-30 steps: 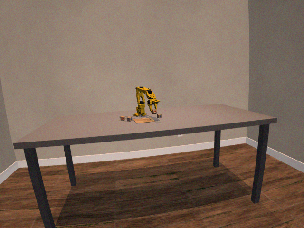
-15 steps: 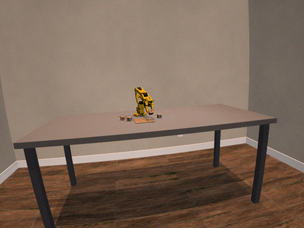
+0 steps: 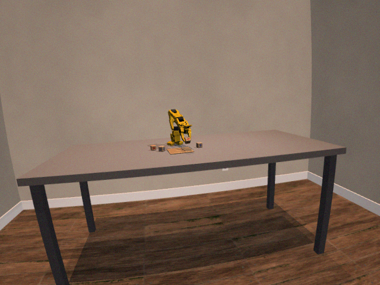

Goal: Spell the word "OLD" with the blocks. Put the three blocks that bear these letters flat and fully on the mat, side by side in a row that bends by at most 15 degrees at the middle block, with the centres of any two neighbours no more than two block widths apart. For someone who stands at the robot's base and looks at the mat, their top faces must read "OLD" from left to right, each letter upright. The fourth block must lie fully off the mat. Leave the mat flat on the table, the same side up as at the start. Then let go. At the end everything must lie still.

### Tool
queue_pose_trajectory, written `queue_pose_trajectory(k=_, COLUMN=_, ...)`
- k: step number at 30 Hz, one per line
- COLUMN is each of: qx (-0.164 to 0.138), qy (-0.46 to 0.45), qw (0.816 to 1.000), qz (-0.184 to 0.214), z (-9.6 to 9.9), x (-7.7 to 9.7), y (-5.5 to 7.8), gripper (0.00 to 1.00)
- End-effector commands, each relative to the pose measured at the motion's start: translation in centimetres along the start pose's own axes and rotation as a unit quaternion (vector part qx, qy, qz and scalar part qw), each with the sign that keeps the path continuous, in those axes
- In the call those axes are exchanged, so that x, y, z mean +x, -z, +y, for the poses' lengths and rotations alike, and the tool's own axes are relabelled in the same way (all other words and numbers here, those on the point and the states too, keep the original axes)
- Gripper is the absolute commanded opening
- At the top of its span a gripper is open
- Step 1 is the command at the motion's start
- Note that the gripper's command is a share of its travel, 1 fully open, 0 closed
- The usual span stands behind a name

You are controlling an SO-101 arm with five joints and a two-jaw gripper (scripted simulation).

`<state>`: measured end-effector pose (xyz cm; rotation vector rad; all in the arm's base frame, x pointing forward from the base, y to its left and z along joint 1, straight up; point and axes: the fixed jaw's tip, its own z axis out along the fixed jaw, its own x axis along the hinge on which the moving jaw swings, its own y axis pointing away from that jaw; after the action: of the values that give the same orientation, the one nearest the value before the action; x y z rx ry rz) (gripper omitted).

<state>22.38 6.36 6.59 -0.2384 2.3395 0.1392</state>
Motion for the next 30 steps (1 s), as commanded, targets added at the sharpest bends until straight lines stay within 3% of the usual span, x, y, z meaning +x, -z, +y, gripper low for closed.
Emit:
queue_pose_trajectory(k=1, qx=0.003, qy=-0.002, qw=0.999, qz=-0.047, z=-0.2, x=-1.7, y=0.3, gripper=0.0)
queue_pose_trajectory(k=8, qx=0.011, qy=-0.008, qw=0.997, qz=-0.074, z=-0.8, x=-1.8, y=0.0, gripper=0.0)
queue_pose_trajectory(k=16, qx=0.032, qy=-0.021, qw=0.99, qz=-0.135, z=-2.2, x=-2.0, y=-0.4, gripper=0.0)
queue_pose_trajectory(k=23, qx=0.053, qy=-0.029, qw=0.98, qz=-0.187, z=-3.4, x=-2.0, y=-0.2, gripper=0.0)
queue_pose_trajectory(k=30, qx=0.063, qy=-0.033, qw=0.974, qz=-0.213, z=-4.0, x=-1.9, y=0.1, gripper=0.0)
